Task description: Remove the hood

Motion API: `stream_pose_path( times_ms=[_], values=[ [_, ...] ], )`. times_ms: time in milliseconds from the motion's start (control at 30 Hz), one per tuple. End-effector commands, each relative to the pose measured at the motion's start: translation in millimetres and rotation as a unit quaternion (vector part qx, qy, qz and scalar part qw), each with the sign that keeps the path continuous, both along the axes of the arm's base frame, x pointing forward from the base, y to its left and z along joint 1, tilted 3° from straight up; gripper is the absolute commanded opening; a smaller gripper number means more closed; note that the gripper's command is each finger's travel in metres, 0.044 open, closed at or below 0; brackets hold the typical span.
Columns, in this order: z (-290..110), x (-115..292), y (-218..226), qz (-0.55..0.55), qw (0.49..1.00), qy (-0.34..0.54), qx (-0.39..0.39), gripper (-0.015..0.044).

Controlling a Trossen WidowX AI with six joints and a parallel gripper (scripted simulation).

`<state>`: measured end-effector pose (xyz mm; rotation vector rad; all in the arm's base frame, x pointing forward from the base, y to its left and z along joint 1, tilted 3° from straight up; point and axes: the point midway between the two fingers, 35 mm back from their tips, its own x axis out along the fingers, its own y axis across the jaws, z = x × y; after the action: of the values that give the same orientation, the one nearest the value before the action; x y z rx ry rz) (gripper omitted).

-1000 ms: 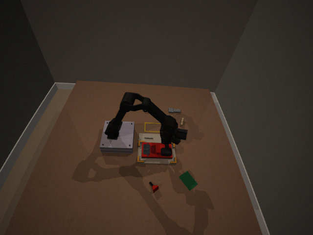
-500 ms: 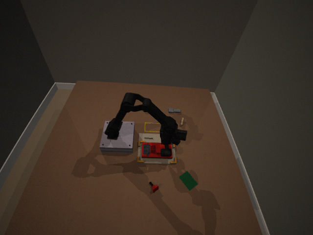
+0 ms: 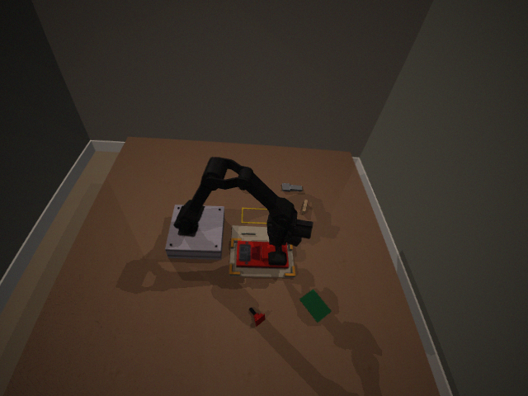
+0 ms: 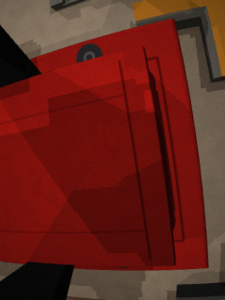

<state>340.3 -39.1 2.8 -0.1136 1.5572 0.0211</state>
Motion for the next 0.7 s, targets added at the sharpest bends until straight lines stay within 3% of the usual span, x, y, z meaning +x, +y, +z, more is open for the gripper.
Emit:
stream_pose_path(
  times_ms=[0, 100, 467, 667],
  values=[
    [0.3, 0.2, 0.1, 0.0, 1.0, 0.0, 0.0, 0.0315],
    [0.3, 0.2, 0.1, 0.0, 1.0, 0.0, 0.0, 0.0295],
    [5.8, 0.3, 0.4, 0.0, 1.0, 0.0, 0.0, 0.0006],
    [9.7, 0.3, 0.6, 0.0, 1.0, 0.0, 0.0, 0.0]
  ],
)
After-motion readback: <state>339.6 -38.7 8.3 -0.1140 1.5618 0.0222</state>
